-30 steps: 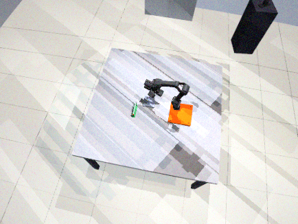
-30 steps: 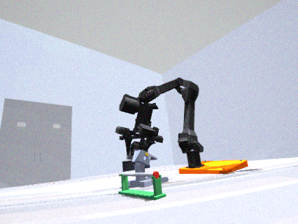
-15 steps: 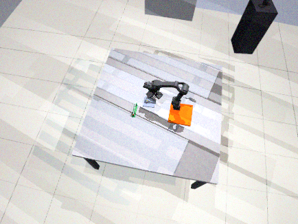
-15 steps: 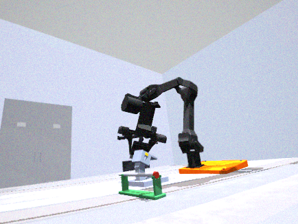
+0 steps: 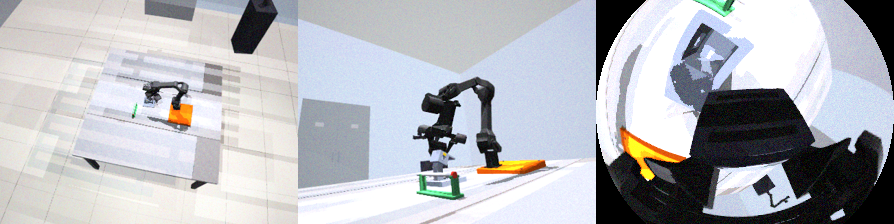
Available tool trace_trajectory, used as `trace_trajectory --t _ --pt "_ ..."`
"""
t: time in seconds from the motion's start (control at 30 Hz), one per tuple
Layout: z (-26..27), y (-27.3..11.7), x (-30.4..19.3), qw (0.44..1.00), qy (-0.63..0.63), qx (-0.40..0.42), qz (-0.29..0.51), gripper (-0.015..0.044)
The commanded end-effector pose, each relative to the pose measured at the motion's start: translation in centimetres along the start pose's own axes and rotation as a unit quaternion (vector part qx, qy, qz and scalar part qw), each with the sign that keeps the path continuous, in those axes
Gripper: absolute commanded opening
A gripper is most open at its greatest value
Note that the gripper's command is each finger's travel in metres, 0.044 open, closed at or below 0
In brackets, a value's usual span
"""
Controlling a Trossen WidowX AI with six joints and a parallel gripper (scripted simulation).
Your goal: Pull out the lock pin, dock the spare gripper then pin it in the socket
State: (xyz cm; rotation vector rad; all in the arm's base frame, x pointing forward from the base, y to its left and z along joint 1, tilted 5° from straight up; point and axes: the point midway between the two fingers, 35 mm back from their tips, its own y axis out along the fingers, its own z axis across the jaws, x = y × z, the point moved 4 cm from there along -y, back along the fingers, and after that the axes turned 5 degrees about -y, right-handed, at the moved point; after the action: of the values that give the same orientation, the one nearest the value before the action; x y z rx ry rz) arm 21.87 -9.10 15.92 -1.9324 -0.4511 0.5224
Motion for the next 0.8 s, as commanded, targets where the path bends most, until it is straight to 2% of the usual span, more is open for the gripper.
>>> trace_trajectory --t 0.0,0.77 --pt "-0.1 -0.3 0.1 0.999 0.035 -0.008 0.009 0.0000" --pt "1.2 -1.3 0.7 0.967 0.246 -0.042 0.045 0.0000"
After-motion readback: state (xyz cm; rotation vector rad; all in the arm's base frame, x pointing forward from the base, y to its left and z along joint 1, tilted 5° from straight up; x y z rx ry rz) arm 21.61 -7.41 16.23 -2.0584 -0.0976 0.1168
